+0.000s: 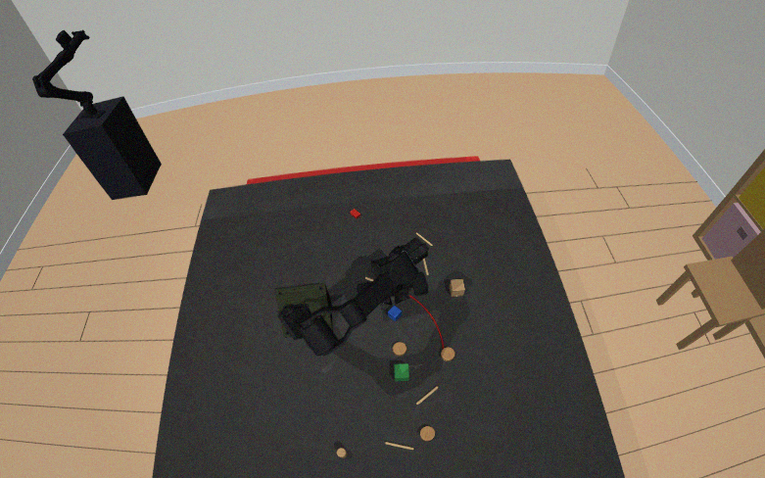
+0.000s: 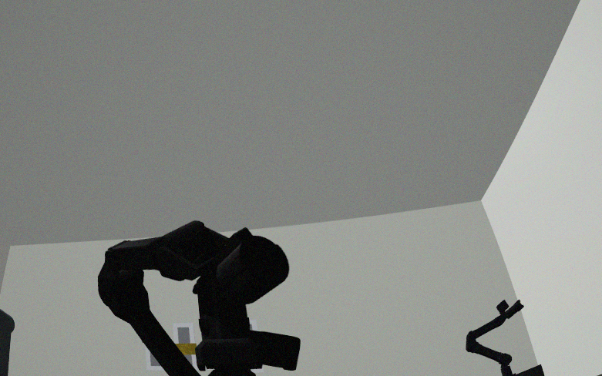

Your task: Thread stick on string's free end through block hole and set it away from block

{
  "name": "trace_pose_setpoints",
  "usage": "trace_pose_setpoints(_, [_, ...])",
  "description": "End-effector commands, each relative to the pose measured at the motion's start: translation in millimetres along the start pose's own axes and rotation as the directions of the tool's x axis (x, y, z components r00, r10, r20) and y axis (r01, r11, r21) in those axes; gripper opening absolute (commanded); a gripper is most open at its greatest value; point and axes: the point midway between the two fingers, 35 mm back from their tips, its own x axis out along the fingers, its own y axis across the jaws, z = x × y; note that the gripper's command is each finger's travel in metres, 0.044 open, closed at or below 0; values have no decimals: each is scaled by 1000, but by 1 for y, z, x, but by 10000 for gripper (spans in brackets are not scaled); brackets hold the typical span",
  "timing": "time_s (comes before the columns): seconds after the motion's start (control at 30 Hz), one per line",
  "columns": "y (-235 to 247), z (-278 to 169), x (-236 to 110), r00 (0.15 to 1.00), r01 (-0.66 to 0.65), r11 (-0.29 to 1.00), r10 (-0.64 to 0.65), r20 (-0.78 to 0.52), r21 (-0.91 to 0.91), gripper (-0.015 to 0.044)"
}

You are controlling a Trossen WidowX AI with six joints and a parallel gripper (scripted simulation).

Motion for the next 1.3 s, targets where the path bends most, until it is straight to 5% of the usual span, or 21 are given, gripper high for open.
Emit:
trace_pose_setpoints(0.0, [-1, 35, 0, 1000, -1, 953, 3, 6, -302, 131])
trace_pose_setpoints(0.17, [5, 94, 1, 1000, -2, 630, 5, 2, -777, 263])
trace_pose_setpoints(0.43, [7, 101, 2, 1000, -3, 570, 6, 0, -822, 440])
trace_pose_setpoints(0.83, [7, 101, 2, 1000, -3, 570, 6, 0, -822, 125])
trace_pose_setpoints(1.27, [6, 101, 7, 1000, -3, 570, 5, 0, -822, 122])
